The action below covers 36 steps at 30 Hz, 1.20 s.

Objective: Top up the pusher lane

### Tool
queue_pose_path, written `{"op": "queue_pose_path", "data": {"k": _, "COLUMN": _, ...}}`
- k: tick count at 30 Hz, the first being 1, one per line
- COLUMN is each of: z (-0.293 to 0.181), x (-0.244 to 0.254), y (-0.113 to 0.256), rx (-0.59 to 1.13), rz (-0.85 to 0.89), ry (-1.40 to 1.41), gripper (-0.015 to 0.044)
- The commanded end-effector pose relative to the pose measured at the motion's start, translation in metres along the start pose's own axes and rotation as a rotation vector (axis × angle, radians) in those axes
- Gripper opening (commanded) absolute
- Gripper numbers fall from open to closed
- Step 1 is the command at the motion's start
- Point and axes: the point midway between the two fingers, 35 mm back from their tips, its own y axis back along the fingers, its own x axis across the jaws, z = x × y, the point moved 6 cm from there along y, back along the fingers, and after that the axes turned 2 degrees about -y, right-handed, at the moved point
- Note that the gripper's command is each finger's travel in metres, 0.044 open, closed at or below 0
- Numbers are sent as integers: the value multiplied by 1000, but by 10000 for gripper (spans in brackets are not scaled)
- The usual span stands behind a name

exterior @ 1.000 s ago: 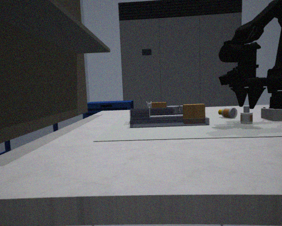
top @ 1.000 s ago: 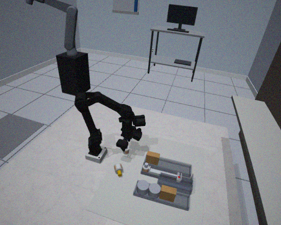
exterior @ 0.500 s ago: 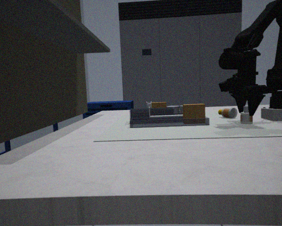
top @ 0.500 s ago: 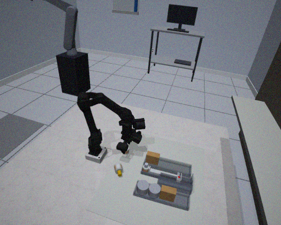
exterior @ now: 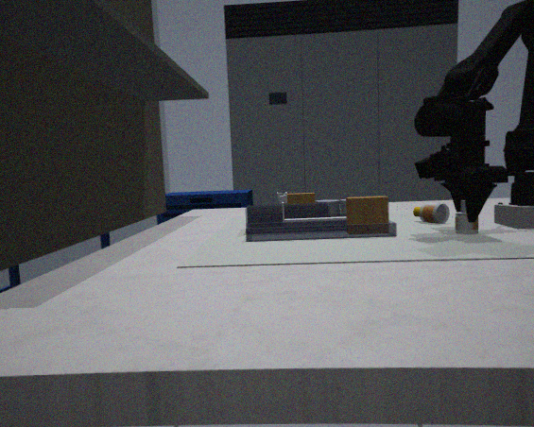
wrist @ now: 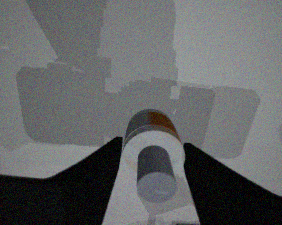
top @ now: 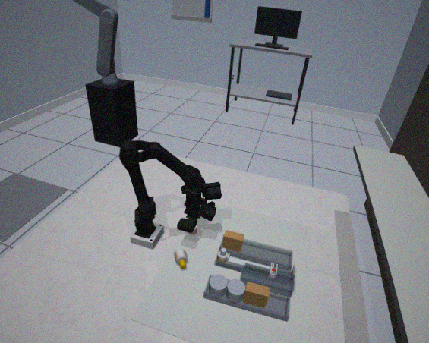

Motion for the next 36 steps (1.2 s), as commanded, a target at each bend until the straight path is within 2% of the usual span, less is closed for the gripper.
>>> {"op": "queue_pose_path", "data": {"k": 1, "z": 0, "x": 0, "y": -1, "rx": 2, "rz": 2, "ry": -4, "gripper": 157}}
{"op": "queue_pose_path", "data": {"k": 5, "z": 0, "x": 0, "y": -1, "rx": 2, "rz": 2, "ry": -4, "gripper": 131}}
{"op": "queue_pose_path", "data": {"k": 10, "z": 3, "x": 0, "y": 12, "rx": 1, "rz": 2, "ry": -4, "gripper": 0}}
{"op": "queue_pose_path", "data": {"k": 27, "z": 8, "x": -9, "y": 100, "rx": 1, "rz": 1, "ry": -4, "gripper": 0}}
{"op": "queue_pose_path", "data": {"k": 36, "z": 19, "x": -14, "y": 101, "rx": 0, "rz": 2, "ry": -1, "gripper": 0}}
